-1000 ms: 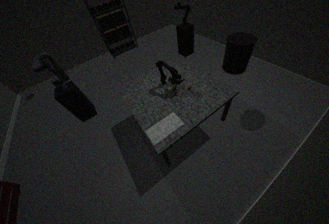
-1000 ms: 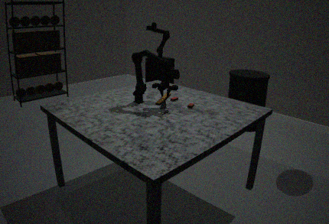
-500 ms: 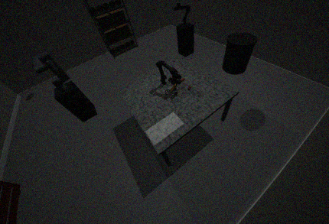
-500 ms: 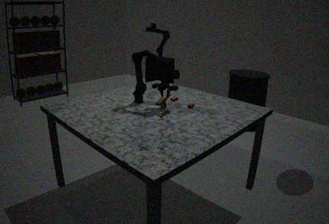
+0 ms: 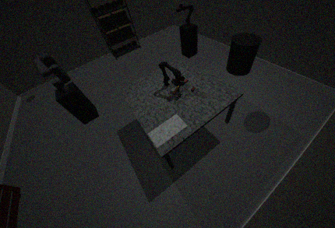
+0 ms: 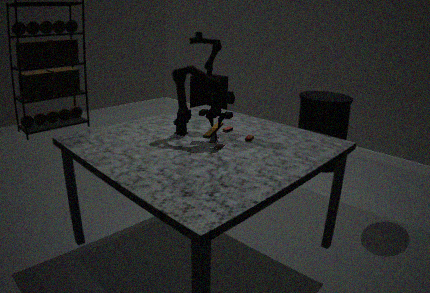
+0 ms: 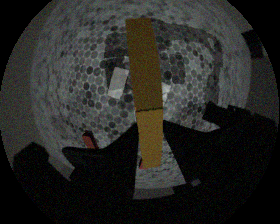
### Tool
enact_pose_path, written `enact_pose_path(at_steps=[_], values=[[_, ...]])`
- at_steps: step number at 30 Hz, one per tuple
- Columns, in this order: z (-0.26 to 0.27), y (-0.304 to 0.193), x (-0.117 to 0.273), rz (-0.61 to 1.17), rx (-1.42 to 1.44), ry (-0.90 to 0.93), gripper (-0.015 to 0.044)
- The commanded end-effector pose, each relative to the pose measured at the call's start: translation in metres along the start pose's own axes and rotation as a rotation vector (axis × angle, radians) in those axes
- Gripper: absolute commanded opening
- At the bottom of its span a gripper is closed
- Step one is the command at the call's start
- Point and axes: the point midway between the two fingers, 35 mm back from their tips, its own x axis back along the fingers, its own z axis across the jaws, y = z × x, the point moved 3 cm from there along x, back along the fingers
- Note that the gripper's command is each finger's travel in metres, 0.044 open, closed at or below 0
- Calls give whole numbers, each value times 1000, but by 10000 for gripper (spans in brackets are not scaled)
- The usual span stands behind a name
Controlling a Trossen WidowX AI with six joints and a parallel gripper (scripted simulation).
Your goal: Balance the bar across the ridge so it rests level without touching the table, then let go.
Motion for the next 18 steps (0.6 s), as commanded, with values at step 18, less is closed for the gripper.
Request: enact_pose_path(at_steps=[18], values=[[0,0,-2,4,1,1,0]])
